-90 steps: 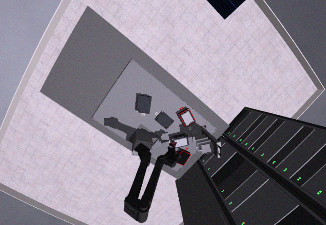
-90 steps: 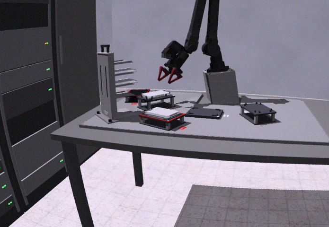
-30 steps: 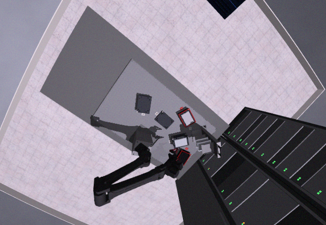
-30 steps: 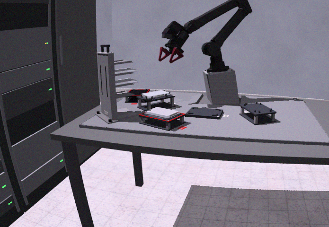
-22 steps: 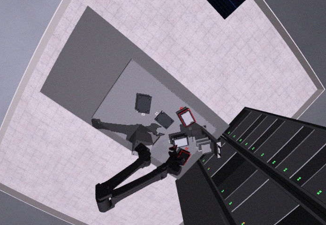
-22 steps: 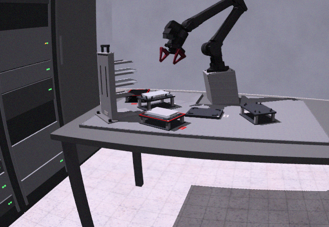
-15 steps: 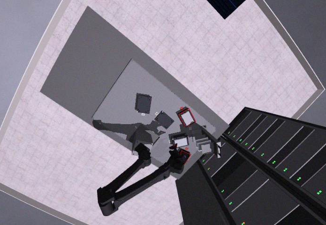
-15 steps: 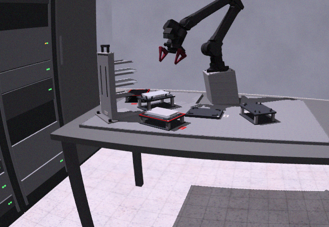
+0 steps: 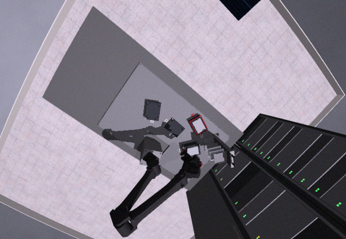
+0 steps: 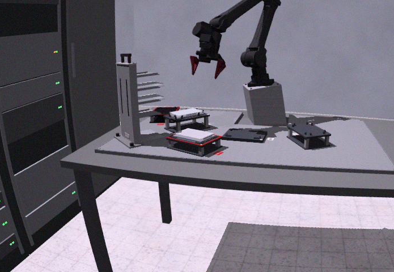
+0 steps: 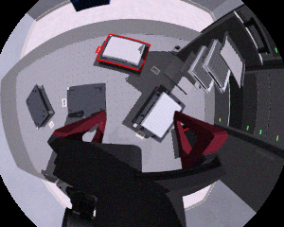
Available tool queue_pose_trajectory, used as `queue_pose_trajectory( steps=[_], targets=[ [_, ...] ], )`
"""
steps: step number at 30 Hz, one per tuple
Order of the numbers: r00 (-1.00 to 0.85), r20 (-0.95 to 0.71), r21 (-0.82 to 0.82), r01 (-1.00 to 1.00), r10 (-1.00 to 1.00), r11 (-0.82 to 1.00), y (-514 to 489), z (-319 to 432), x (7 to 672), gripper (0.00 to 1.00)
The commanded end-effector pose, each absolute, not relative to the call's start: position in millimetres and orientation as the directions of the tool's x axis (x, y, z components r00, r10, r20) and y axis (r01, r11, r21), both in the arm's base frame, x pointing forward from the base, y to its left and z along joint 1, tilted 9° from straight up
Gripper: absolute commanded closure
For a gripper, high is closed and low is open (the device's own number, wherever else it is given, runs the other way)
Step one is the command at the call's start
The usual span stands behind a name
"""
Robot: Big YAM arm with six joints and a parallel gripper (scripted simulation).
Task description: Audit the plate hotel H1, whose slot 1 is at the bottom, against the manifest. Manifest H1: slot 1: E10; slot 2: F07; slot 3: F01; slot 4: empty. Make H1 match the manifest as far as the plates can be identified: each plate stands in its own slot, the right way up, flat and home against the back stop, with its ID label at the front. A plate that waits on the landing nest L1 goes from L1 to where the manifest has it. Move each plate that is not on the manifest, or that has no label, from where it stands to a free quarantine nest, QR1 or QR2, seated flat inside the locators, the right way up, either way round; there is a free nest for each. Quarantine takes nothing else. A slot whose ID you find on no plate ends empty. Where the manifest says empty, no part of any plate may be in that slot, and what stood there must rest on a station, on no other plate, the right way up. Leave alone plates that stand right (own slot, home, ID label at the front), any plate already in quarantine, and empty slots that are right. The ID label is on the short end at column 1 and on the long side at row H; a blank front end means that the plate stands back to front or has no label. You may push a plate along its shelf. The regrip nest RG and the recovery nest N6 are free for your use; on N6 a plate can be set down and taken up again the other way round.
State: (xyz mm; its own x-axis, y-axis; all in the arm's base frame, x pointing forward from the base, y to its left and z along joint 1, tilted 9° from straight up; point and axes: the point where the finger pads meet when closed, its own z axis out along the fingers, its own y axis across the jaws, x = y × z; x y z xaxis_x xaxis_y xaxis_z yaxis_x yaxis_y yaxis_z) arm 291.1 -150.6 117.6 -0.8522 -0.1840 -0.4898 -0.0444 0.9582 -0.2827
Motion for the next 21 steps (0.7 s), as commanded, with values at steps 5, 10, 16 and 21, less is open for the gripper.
queue_pose_trajectory(
  steps=[5, 10, 16, 21],
  targets=[
    [-0.831, -0.450, -0.347, -0.176, -0.328, 0.921, -149.1, 152.6, 327.5, 0.00],
    [-0.829, -0.381, -0.351, -0.281, -0.410, 0.893, -137.4, 150.9, 341.1, 0.00],
    [-0.814, -0.311, -0.346, -0.383, -0.491, 0.856, -125.6, 149.2, 354.4, 0.00],
    [-0.793, -0.255, -0.337, -0.463, -0.553, 0.820, -116.2, 147.8, 365.0, 0.00]
  ],
)
